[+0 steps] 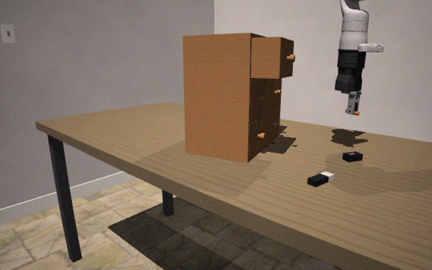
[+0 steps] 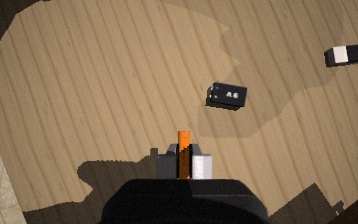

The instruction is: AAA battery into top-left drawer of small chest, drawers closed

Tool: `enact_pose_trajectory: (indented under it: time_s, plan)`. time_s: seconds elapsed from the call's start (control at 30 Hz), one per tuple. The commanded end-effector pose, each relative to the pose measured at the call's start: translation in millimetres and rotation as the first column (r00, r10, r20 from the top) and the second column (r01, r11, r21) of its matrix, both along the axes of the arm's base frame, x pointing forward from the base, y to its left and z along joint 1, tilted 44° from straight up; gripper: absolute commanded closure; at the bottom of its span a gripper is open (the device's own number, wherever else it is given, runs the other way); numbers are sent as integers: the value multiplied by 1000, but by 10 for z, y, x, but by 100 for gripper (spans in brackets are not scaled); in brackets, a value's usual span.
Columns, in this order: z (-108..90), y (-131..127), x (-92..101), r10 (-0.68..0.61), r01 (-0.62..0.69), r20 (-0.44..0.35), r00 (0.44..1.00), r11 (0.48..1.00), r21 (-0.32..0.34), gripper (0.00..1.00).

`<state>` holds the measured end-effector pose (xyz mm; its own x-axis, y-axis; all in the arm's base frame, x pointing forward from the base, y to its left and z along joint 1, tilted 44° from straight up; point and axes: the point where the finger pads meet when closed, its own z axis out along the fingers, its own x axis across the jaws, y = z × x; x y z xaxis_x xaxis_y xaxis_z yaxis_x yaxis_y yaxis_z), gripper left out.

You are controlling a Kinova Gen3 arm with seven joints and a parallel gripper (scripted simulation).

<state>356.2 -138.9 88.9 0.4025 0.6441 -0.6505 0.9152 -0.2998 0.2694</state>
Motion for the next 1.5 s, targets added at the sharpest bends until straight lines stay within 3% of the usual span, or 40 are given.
enact_pose_trajectory:
  time_s: [0.0, 0.17, 0.27, 0.43, 0.73, 1.47]
  plan:
    - [-92, 20, 15, 9, -9, -28, 1000, 1000, -10, 76]
    - [-400, 326, 180, 164, -165, -181, 970, 986, 12, 76]
    - [-482, 404, 209, 200, -200, -217, 956, 980, 23, 76]
    - [-779, 681, 275, 318, -312, -335, 887, 947, 74, 76]
    - [-1024, 903, 288, 402, -386, -417, 815, 914, 127, 76]
    - [-962, 1007, 295, 411, -393, -424, 807, 910, 133, 76]
